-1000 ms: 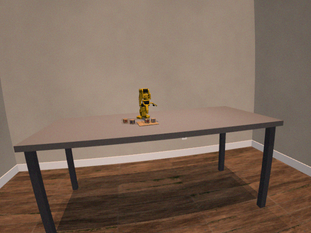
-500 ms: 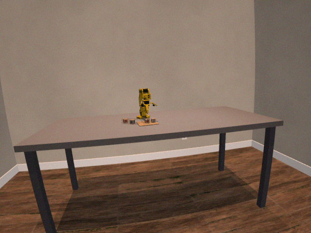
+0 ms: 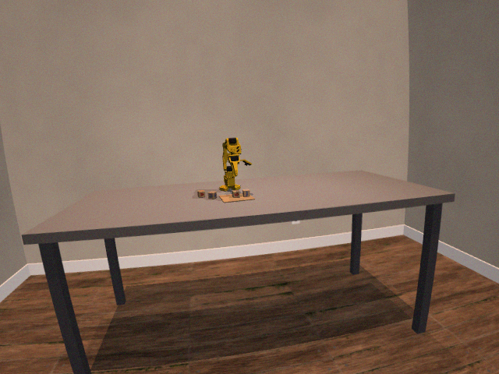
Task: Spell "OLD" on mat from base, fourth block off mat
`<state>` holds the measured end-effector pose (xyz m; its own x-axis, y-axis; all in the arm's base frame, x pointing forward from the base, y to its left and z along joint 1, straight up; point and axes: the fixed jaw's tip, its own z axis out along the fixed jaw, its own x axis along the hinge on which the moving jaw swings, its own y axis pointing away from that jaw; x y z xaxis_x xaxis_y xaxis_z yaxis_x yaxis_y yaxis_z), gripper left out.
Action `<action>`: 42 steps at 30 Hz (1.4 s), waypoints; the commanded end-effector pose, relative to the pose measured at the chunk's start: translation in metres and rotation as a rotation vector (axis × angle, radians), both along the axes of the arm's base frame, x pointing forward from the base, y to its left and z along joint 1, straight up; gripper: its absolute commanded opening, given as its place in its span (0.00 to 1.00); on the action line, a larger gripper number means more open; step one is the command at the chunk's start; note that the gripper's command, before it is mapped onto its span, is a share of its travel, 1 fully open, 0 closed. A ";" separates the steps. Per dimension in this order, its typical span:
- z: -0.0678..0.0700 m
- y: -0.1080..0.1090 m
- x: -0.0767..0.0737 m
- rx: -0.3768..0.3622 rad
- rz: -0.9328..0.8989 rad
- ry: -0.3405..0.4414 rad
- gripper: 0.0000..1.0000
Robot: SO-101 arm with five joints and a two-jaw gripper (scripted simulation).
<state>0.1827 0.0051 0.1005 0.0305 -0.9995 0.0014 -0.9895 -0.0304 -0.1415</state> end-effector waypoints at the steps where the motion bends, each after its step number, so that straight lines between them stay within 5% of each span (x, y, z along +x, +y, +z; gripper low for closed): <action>1: 0.028 0.000 0.004 0.007 -0.008 -0.176 0.35; 14: 0.065 -0.001 -0.003 0.015 -0.007 -0.416 0.35; 29: 0.066 -0.006 -0.003 -0.003 -0.003 -0.426 0.35; 42: 0.062 -0.043 -0.005 -0.126 0.025 -0.413 0.35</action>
